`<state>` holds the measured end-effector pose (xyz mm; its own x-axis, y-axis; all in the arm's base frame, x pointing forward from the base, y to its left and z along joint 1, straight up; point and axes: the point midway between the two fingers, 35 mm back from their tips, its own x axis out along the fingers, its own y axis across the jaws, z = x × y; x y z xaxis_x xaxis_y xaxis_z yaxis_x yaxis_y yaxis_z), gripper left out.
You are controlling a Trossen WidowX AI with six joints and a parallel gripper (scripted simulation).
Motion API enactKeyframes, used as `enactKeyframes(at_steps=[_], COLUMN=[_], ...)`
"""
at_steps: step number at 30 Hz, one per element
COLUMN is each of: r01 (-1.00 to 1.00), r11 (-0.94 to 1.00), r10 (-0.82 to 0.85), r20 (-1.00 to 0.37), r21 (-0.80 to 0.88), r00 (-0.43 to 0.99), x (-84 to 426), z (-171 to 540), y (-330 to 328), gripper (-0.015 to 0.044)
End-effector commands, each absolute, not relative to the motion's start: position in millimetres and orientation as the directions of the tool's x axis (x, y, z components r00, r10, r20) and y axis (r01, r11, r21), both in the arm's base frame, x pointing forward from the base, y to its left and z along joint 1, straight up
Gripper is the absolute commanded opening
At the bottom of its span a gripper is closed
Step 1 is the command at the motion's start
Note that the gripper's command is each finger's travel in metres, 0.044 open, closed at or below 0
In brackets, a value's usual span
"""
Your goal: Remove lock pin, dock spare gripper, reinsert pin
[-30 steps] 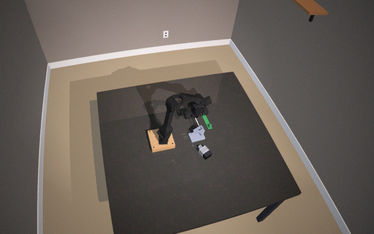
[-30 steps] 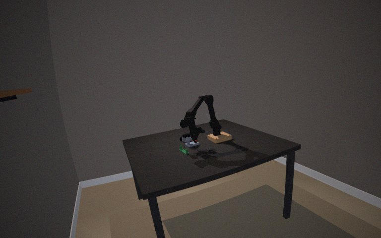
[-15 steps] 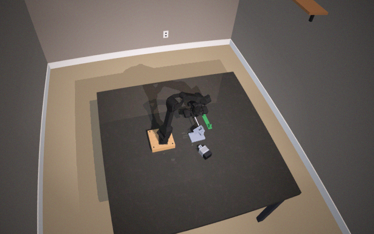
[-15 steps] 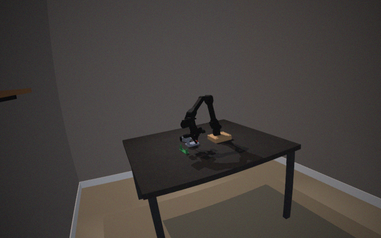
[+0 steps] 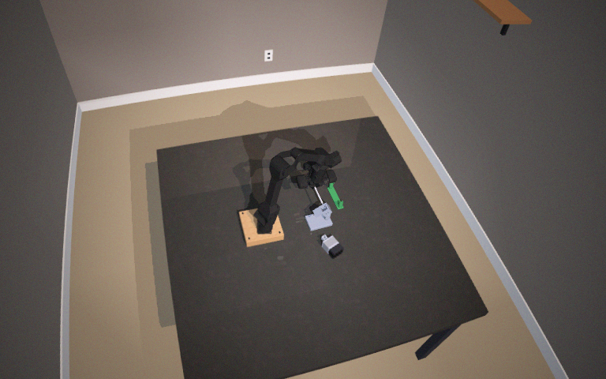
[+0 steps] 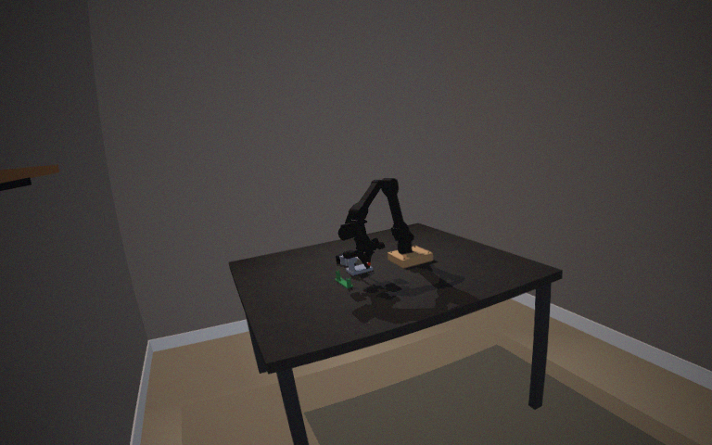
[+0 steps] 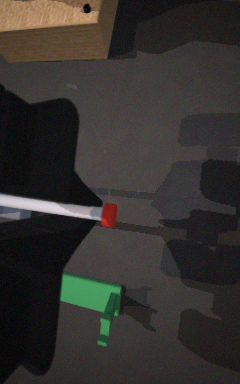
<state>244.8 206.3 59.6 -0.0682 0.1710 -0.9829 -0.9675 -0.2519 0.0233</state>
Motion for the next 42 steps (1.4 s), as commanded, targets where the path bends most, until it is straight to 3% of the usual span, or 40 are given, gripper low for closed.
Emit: enactKeyframes(at_steps=[1, 42], r01=[-0.968, -0.965], r11=[-0.251, -0.254], r10=[0.17, 0.144], r20=[-0.983, -0.984], r21=[0.021, 0.067], r00=[-0.066, -0.106], x=[245.6, 236.0], z=[62.6, 90.0], y=[211.0, 221.2], gripper=[0.0, 0.0])
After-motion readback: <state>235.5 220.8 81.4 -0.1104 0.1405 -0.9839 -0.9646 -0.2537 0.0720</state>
